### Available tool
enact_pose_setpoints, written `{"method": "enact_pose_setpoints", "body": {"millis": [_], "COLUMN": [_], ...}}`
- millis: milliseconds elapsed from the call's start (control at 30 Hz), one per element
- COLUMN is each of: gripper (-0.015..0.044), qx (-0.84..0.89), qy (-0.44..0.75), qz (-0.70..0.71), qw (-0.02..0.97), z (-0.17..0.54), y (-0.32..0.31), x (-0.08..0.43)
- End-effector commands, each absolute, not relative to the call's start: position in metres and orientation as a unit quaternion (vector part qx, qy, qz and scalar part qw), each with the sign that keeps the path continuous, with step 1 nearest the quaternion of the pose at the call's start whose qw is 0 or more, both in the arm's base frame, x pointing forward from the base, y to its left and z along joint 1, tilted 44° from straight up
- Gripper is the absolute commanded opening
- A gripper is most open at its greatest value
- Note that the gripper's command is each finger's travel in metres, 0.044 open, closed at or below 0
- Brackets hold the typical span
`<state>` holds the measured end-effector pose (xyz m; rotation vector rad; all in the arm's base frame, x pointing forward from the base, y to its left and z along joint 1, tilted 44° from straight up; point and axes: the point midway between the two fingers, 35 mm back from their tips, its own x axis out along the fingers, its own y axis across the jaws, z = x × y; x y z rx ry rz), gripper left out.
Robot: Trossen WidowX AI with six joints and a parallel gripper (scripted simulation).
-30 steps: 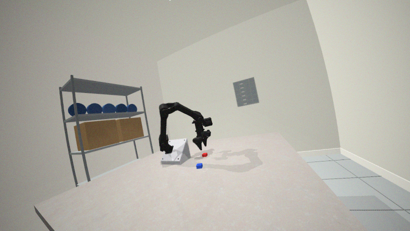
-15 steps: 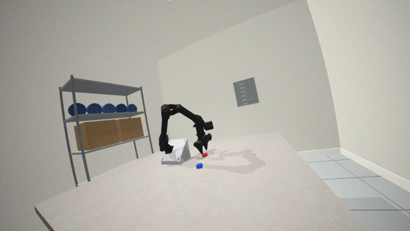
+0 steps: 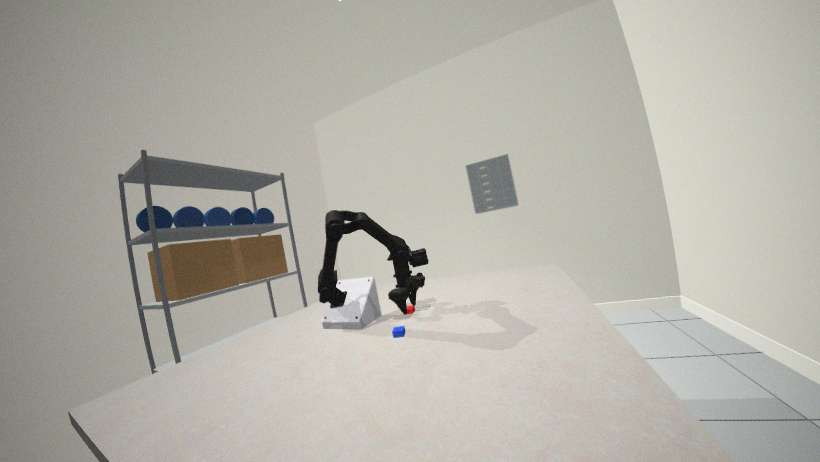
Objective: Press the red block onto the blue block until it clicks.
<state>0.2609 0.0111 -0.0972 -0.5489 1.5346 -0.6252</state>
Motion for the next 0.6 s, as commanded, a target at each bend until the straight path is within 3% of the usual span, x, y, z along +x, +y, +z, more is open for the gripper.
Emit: {"method": "enact_pose_setpoints", "body": {"millis": [0, 333, 567], "gripper": [0.0387, 0.0125, 0.0078], "qx": [-0.246, -0.246, -0.246], "qy": [0.675, 0.675, 0.675], "qz": [-0.273, -0.273, -0.273], "qw": [0.640, 0.640, 0.640], "z": [-0.0997, -0.0997, -0.0997], "y": [0.0082, 0.0082, 0.0082], "x": [0.2587, 0.2587, 0.2587]}}
